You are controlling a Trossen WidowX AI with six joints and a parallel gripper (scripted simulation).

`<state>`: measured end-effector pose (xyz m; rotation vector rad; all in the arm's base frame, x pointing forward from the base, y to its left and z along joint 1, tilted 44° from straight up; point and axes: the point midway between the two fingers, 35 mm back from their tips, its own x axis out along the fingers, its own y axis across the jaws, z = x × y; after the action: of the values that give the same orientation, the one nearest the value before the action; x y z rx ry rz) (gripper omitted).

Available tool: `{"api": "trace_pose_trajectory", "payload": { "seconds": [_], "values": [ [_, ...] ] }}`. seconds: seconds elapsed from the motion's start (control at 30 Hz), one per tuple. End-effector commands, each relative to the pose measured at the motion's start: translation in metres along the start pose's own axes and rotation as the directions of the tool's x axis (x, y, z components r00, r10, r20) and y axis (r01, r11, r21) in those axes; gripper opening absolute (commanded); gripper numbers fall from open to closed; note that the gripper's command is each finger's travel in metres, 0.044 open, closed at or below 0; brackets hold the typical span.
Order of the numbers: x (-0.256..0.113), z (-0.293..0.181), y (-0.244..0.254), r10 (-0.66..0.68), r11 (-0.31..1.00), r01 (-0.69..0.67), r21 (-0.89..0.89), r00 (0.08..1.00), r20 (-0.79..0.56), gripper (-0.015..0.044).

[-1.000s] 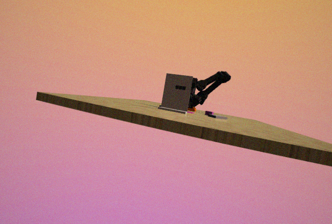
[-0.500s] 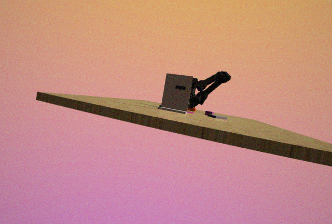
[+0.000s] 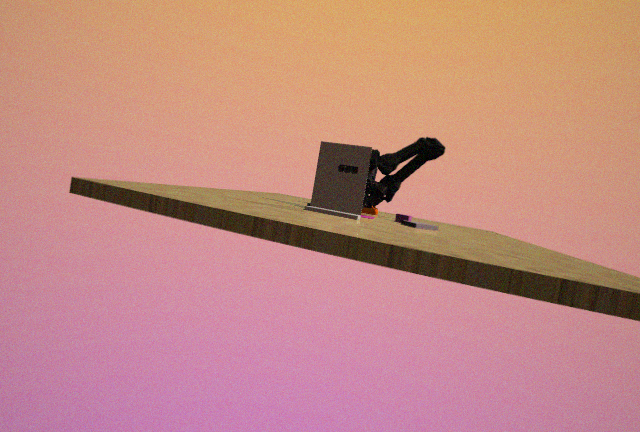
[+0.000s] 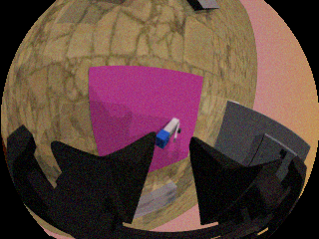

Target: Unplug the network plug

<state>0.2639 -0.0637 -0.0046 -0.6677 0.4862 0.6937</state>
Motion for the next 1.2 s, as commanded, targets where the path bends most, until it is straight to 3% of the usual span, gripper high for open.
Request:
{"api": "trace_pose_trajectory", "payload": {
  "seconds": [0.0,1.17],
  "values": [
    [-0.006,0.001,-0.003,-0.008,1.0,0.008,-0.013,1.0,0.003,0.0156],
    [-0.041,-0.004,-0.013,-0.003,1.0,0.003,-0.008,1.0,-0.003,0.0156]
  ]
}}
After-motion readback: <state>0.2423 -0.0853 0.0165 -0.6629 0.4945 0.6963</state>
